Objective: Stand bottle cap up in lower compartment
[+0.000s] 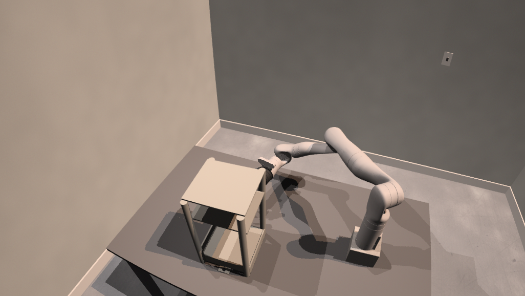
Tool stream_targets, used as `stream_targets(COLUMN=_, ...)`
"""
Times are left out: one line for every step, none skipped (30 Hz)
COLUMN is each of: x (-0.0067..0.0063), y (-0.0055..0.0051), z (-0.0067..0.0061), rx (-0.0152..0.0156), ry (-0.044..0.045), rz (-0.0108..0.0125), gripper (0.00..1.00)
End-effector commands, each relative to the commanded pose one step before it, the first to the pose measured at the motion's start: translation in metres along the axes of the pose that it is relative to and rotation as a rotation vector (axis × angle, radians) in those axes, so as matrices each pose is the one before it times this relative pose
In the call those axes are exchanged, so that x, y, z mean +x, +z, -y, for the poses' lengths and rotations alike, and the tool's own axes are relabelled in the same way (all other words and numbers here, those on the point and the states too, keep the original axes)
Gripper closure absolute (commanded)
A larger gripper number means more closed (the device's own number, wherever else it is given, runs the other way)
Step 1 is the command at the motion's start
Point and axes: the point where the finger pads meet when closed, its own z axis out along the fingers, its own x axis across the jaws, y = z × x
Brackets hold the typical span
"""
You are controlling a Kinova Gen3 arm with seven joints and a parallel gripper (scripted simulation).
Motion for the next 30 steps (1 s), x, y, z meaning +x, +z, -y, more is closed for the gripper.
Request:
stream_targets(x=-0.00065, y=0.00194, z=0.00171, rx=0.00074, ry=-0.00164, rz=0.00152, gripper=1.0)
stream_targets(x=-0.00025, y=0.00095, z=0.0, rx=0.00001, ry=0.0, rz=-0.00001, gripper=1.0)
stream_targets(x=-0.00028, y=0.00104, z=0.0, rx=0.0, ry=0.0, rz=0.0, gripper=1.0)
stream_targets(x=-0.00031, y=0.00113, z=0.0, rx=-0.00001, ry=0.0, rz=0.0, gripper=1.0)
stream_targets(x=-0.00033, y=0.00122, z=0.0, rx=-0.00001, ry=0.0, rz=0.0, gripper=1.0)
stream_targets(x=-0.00035, y=0.00133, z=0.0, rx=0.00001, ry=0.0, rz=-0.00001, gripper=1.0)
stream_targets(x=-0.00038, y=0.00142, z=0.0, rx=0.0, ry=0.0, rz=0.0, gripper=1.0)
stream_targets(x=-0.00041, y=0.0015, z=0.0, rx=-0.00001, ry=0.0, rz=0.00001, gripper=1.0)
stream_targets(x=0.0, y=0.0, z=0.0, rx=0.0, ry=0.0, rz=0.0, gripper=1.0)
stream_targets(x=0.0, y=0.0, z=0.0, rx=0.0, ry=0.0, rz=0.0, gripper=1.0)
stream_targets(x=-0.00042, y=0.00162, z=0.0, rx=0.00001, ry=0.0, rz=-0.00001, gripper=1.0)
stream_targets(x=-0.00046, y=0.0017, z=0.0, rx=0.0, ry=0.0, rz=0.0, gripper=1.0)
stream_targets(x=-0.00049, y=0.00179, z=0.0, rx=-0.00001, ry=0.0, rz=0.00001, gripper=1.0)
stream_targets(x=-0.0005, y=0.0019, z=0.0, rx=0.00001, ry=0.0, rz=-0.00001, gripper=1.0)
stream_targets(x=-0.00054, y=0.00197, z=0.0, rx=-0.00001, ry=0.0, rz=0.00001, gripper=1.0)
stream_targets(x=-0.00055, y=0.00208, z=0.0, rx=0.00001, ry=0.0, rz=-0.00001, gripper=1.0)
stream_targets(x=-0.00058, y=0.00216, z=0.0, rx=0.0, ry=0.0, rz=0.0, gripper=1.0)
stream_targets(x=-0.0006, y=0.00225, z=0.0, rx=0.0, ry=0.0, rz=0.0, gripper=1.0)
stream_targets(x=-0.00063, y=0.00233, z=0.0, rx=0.0, ry=0.0, rz=0.0, gripper=1.0)
stream_targets(x=-0.00065, y=0.00241, z=0.0, rx=0.0, ry=0.0, rz=0.0, gripper=1.0)
stream_targets(x=-0.00067, y=0.00249, z=0.0, rx=0.0, ry=0.0, rz=0.0, gripper=1.0)
stream_targets(x=-0.00068, y=0.00257, z=0.0, rx=0.0, ry=0.0, rz=0.0, gripper=1.0)
stream_targets(x=-0.00071, y=0.00262, z=0.0, rx=-0.00001, ry=0.0, rz=0.00001, gripper=1.0)
stream_targets(x=-0.00072, y=0.00271, z=0.0, rx=0.00001, ry=0.0, rz=-0.00001, gripper=1.0)
stream_targets(x=-0.00074, y=0.00275, z=0.0, rx=-0.00001, ry=0.0, rz=0.00001, gripper=1.0)
stream_targets(x=0.0, y=0.0, z=0.0, rx=0.0, ry=0.0, rz=0.0, gripper=1.0)
stream_targets(x=0.0, y=0.0, z=0.0, rx=0.0, ry=0.0, rz=0.0, gripper=1.0)
stream_targets(x=-0.00075, y=0.00282, z=0.0, rx=0.00001, ry=0.0, rz=-0.00001, gripper=1.0)
stream_targets(x=-0.00077, y=0.00286, z=0.0, rx=0.0, ry=0.0, rz=0.0, gripper=1.0)
stream_targets(x=-0.00078, y=0.0029, z=0.0, rx=-0.00001, ry=0.0, rz=0.00001, gripper=1.0)
